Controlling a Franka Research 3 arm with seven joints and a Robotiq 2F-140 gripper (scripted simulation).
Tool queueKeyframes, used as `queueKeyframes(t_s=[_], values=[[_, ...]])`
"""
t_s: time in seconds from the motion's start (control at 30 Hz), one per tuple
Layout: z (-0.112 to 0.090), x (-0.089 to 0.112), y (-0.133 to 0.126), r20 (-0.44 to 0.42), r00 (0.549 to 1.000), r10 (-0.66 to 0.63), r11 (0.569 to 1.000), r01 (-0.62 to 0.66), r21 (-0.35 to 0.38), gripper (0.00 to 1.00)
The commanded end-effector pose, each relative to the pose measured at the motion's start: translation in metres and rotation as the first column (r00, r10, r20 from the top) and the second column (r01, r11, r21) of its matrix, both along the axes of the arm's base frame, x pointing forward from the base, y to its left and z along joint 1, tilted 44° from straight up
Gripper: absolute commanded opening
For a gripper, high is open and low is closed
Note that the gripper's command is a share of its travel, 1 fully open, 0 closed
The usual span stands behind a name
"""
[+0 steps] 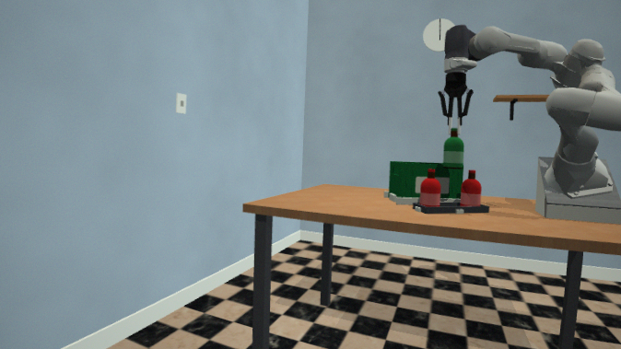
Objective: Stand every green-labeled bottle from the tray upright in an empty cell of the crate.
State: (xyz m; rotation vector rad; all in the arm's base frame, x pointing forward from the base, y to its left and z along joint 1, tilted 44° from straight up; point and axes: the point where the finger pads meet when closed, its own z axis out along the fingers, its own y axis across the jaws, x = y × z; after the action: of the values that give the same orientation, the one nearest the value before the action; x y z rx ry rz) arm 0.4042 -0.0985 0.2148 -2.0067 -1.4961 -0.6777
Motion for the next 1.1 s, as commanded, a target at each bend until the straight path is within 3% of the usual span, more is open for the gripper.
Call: queueKeyframes(t_s=[0.0,1.07], values=[[0.0036,0.0017,-0.0025,0.009,1.0,-0.003,1.0,0.003,0.004,0.0],[0.0062,0.0014,-0.0049,0.009,1.0,-0.003,1.0,0.003,0.004,0.0]])
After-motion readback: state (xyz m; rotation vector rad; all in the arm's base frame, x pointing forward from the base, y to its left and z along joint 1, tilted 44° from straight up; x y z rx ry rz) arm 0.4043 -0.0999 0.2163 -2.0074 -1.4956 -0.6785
